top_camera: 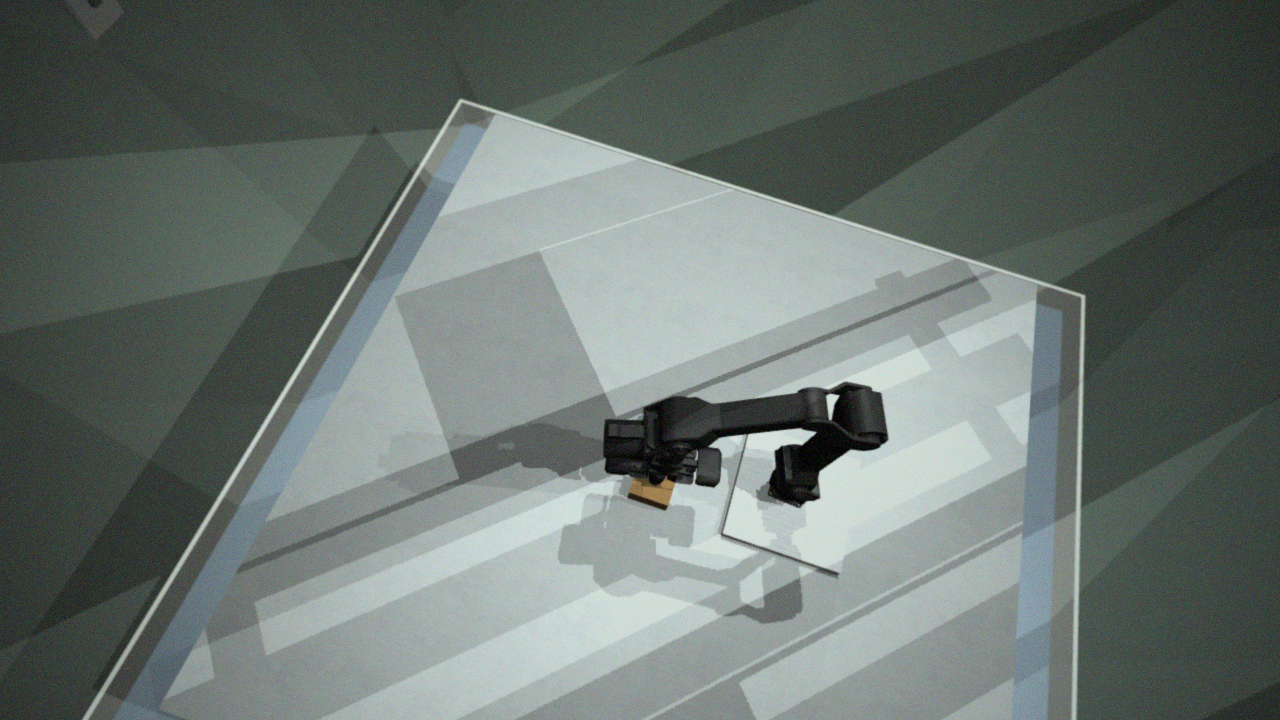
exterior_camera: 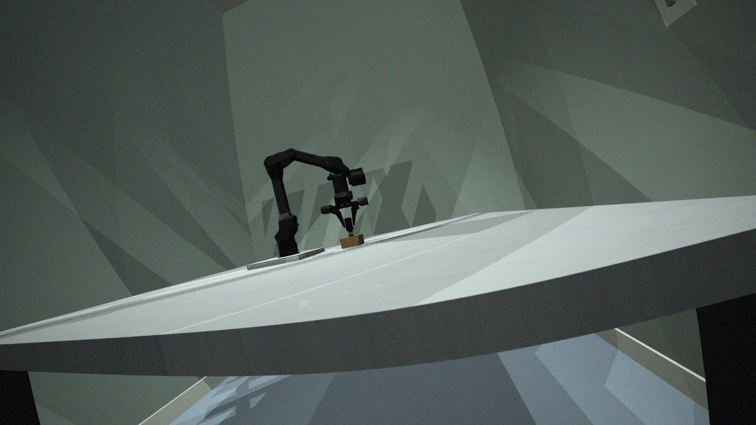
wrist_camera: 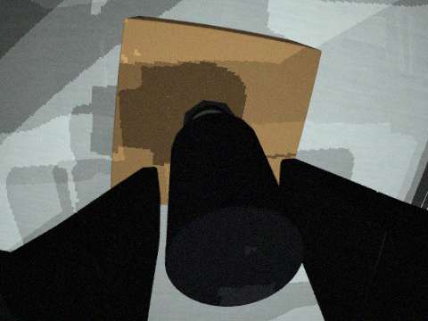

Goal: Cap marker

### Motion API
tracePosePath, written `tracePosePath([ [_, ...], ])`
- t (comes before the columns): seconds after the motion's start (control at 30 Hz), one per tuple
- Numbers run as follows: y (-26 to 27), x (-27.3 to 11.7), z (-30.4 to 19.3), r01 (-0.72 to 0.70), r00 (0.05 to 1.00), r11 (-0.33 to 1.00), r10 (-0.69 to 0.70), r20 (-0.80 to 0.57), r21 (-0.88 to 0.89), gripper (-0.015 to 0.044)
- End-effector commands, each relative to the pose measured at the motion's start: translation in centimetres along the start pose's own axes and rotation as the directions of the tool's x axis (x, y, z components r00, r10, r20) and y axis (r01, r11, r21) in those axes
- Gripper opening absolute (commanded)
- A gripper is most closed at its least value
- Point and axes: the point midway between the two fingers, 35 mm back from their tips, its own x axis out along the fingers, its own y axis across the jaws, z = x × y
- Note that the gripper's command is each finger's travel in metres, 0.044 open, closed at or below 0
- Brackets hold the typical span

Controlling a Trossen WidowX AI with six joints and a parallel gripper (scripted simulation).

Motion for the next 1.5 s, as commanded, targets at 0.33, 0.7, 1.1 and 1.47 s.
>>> tracePosePath([
  [0.33,0.1,-0.8,0.0,0.0,1.0,1.0,0.0,0.0,0.0,0.044],
  [0.7,0.0,-7.5,0.0,0.0,1.0,1.0,0.0,0.0,0.0,0.044],
  [1.1,0.0,-6.8,-0.1,0.001,1.0,0.595,0.001,0.002,-0.803,0.0151],
  [1.47,0.0,-6.5,-0.2,0.003,1.0,0.196,0.001,0.003,-0.981,0.0],
])
